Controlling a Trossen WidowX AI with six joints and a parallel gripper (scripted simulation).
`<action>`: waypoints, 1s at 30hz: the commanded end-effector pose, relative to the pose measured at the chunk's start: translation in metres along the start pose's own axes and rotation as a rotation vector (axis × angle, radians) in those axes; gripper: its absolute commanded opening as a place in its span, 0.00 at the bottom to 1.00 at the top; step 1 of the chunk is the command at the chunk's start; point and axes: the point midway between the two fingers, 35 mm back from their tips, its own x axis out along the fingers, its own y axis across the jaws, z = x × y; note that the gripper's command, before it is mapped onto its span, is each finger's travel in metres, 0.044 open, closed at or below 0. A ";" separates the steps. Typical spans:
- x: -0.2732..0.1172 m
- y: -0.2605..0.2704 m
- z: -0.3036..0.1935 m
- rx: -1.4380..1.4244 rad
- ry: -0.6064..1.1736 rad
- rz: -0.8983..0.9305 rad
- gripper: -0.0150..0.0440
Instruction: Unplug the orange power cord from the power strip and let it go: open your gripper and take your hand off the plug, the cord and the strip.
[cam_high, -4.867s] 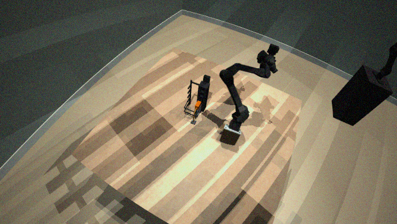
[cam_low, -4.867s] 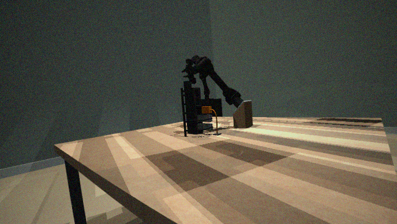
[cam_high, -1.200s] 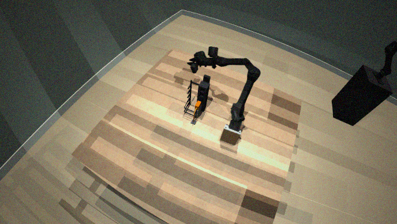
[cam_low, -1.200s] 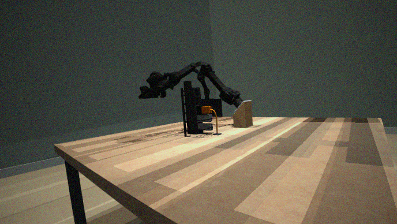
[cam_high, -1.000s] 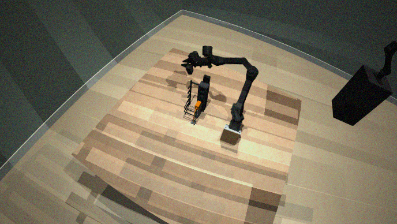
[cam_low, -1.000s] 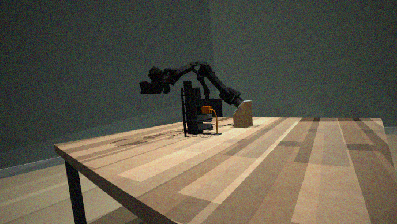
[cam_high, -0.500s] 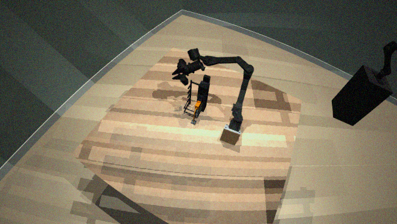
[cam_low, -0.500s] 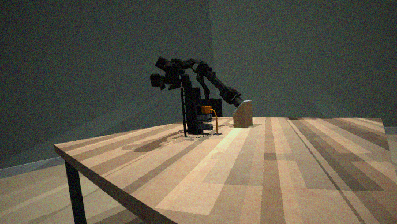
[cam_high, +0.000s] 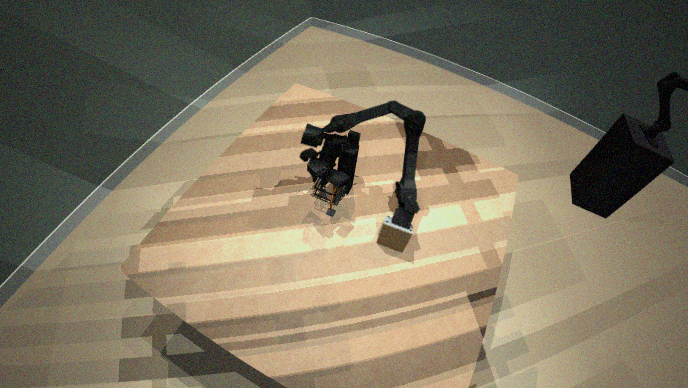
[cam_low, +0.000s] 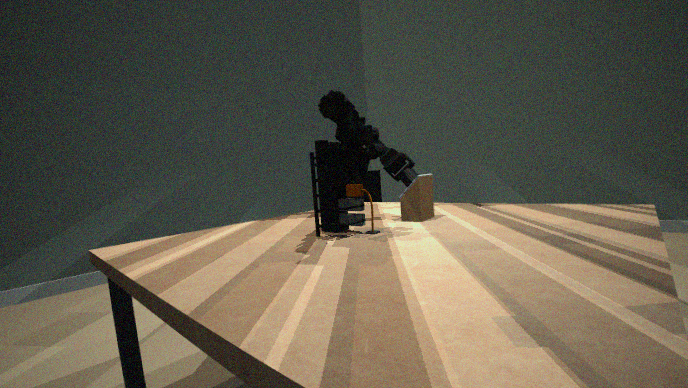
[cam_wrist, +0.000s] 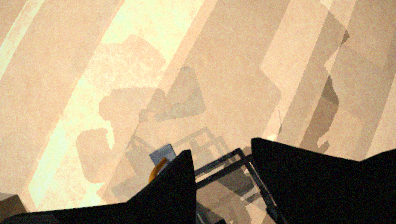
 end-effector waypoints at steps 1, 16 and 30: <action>0.003 0.050 -0.020 -0.323 0.298 0.101 0.53; 0.003 0.049 -0.019 -0.323 0.298 0.101 0.53; -0.002 0.043 -0.036 -0.324 0.298 0.101 0.53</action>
